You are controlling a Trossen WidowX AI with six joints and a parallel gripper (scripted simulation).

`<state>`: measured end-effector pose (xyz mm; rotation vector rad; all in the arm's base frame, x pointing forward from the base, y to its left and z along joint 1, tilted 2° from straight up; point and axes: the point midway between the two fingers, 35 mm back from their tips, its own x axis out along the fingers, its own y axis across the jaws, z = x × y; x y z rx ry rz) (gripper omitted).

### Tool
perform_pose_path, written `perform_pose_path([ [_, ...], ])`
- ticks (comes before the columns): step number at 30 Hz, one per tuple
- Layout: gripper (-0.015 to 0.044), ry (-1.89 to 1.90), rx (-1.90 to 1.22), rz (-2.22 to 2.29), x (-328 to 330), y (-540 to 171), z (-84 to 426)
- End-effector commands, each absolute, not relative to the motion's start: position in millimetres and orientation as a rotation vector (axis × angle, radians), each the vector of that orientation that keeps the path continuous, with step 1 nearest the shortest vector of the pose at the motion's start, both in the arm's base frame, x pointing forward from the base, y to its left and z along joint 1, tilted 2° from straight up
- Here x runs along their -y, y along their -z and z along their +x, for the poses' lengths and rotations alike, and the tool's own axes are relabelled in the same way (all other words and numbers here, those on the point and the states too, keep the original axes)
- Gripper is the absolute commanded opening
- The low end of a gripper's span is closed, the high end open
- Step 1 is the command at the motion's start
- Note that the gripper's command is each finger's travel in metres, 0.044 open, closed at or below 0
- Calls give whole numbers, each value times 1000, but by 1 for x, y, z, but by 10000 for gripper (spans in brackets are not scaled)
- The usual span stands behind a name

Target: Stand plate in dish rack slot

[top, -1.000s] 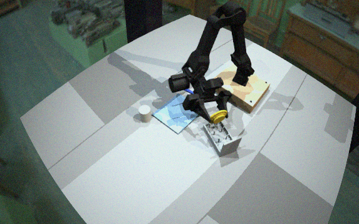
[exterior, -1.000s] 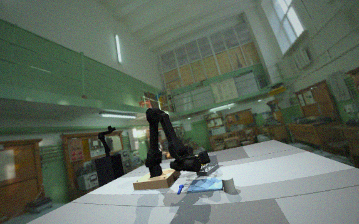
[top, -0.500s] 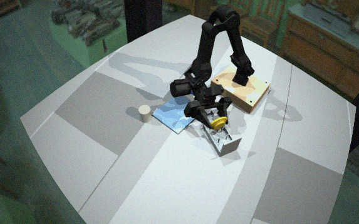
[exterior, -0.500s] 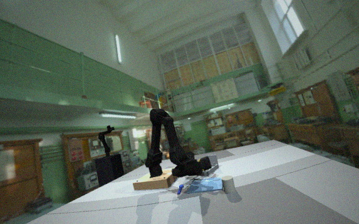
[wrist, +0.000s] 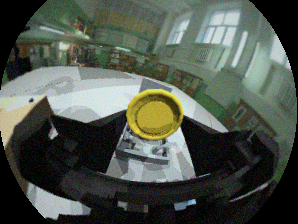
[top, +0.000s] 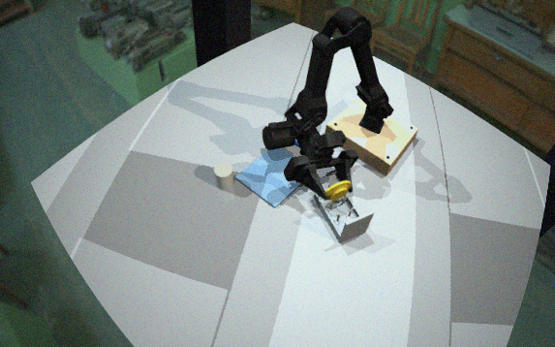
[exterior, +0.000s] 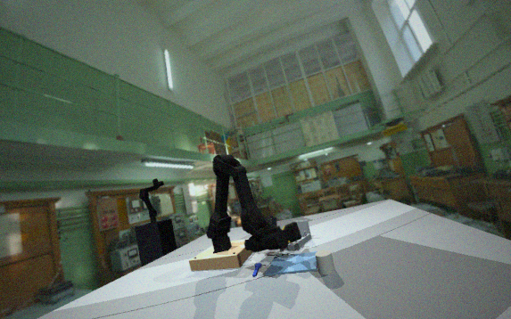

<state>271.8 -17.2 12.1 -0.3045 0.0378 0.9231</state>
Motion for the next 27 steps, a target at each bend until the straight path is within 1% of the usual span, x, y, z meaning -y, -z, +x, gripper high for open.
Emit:
perform_pose_path([
  [1, 131, -923, -38, -304, 17, -12, 272],
  [11, 394, -923, -38, -304, 17, -12, 272],
  [20, 400, -923, -38, -305, 18, -14, 272],
  [22, 400, -924, -35, -306, 20, -27, 275],
  [27, 400, -929, -27, -309, 23, -88, 280],
])
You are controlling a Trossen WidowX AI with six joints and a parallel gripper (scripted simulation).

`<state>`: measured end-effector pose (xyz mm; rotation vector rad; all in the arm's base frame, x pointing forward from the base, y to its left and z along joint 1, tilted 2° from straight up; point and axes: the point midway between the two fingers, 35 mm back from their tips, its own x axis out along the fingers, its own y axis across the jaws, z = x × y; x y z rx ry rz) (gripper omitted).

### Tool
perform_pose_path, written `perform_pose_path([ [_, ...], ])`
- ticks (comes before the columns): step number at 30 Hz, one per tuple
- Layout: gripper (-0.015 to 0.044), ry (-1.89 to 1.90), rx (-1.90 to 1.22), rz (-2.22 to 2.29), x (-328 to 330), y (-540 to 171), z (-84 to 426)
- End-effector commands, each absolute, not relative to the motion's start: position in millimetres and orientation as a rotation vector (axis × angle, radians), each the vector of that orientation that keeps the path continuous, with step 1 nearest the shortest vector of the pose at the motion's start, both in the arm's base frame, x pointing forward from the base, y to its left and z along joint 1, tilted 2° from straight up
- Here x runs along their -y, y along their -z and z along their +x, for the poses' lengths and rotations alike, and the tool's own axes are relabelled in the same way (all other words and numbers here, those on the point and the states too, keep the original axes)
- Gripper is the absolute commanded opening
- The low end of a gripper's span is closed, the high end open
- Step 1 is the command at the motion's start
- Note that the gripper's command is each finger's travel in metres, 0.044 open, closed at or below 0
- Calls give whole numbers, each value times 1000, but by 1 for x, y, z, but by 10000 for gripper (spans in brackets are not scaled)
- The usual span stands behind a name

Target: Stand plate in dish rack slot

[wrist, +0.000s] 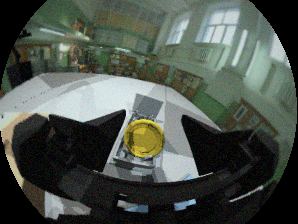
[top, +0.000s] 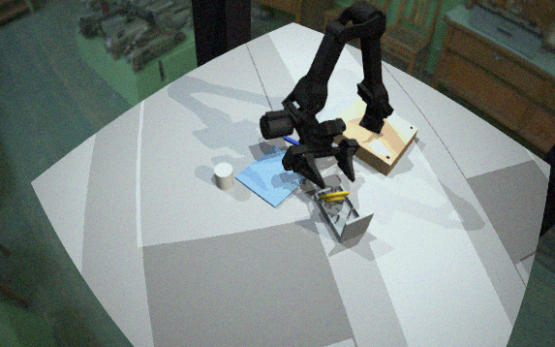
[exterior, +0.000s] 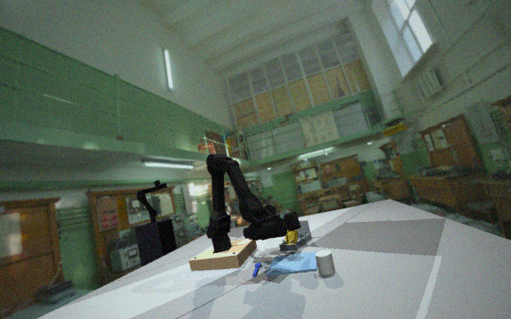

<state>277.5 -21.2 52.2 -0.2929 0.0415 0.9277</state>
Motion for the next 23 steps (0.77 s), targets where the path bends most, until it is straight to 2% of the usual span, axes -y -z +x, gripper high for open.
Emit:
perform_pose_path([
  [1, 400, -930, -25, -309, 22, -100, 279],
  [4, 400, -932, -22, -310, 23, -129, 280],
  [12, 400, -934, -43, -302, 23, -131, 281],
  [23, 400, -915, -406, -176, 31, -130, 287],
])
